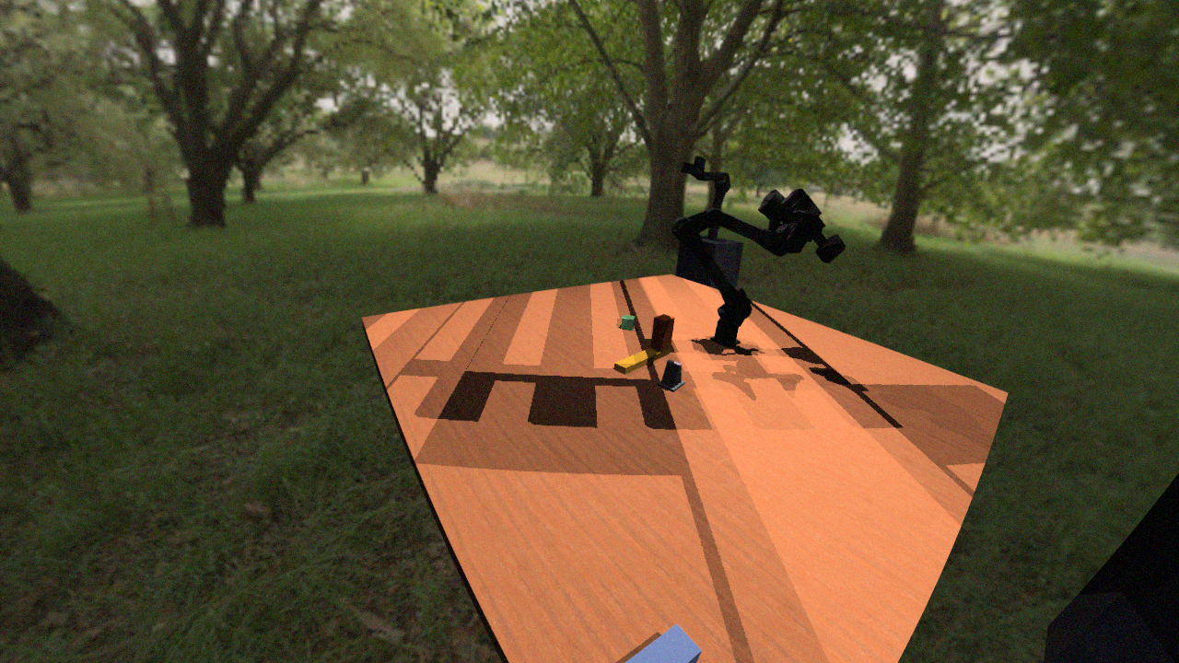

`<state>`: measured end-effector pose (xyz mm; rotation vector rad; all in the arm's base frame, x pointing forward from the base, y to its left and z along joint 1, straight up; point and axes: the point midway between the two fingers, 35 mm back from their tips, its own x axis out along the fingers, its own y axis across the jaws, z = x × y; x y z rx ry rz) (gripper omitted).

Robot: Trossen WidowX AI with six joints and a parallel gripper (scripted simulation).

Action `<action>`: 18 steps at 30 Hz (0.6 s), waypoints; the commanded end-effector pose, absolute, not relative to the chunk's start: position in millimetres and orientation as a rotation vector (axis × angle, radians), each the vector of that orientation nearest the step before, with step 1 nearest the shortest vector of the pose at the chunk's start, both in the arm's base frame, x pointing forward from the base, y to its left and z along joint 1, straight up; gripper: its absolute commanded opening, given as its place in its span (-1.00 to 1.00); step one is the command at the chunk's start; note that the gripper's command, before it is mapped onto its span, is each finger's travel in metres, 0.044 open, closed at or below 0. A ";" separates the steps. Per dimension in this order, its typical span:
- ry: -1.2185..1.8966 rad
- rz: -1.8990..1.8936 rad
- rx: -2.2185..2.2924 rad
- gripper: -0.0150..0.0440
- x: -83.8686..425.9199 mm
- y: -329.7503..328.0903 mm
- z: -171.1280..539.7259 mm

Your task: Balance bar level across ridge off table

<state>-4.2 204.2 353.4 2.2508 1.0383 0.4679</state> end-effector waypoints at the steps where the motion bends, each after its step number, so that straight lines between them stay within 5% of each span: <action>1: 1.034 0.471 2.248 0.78 -4.1 204.5 353.7; 4: 0.979 0.506 2.208 0.58 -2.1 208.9 357.1; 18: 0.680 0.643 1.928 0.58 14.9 237.1 373.1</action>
